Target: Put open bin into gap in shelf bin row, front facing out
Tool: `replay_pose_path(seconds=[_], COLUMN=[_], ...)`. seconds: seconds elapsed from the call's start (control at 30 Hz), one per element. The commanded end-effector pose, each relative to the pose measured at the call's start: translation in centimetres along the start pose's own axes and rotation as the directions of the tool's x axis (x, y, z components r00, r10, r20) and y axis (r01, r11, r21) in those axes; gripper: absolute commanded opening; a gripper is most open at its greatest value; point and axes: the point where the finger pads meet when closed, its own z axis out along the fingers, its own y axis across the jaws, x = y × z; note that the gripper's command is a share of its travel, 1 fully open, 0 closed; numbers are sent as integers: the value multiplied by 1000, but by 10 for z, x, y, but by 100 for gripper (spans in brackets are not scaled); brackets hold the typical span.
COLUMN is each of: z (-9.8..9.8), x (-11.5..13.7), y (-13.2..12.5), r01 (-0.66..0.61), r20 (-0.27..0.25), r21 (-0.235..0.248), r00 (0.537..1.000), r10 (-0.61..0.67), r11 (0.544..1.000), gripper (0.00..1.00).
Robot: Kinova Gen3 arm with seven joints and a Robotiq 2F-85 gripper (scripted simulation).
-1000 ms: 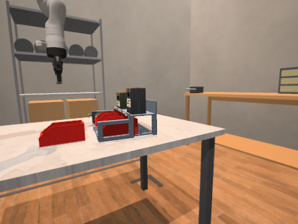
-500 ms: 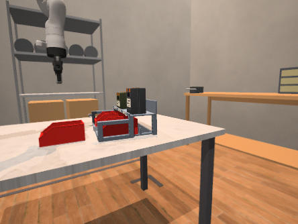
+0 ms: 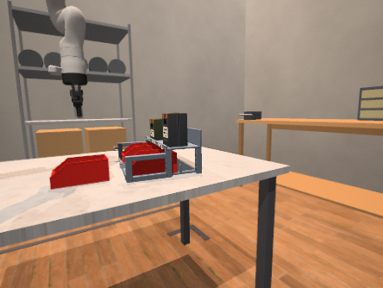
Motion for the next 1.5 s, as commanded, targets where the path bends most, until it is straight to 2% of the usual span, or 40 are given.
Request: replay_pose_path(seconds=[0.0, 0.27, 0.43, 0.83, 1.0, 1.47], z=[17, 17, 61, 61, 52, 50], x=[6, 6, 7, 7, 8, 7], y=[-2, -2, -2, -2, -1, -1], r01=[0, 0, 0, 0, 0, 2], r20=[-21, -21, -21, -21, -21, -18], r21=[11, 11, 11, 11, 11, 11], r00=[1000, 1000, 1000, 1000, 1000, 1000], r10=[1, 1, 1, 1, 1, -2], r11=[1000, 1000, 1000, 1000, 1000, 1000], gripper=[100, 100, 100, 100, 100, 100])
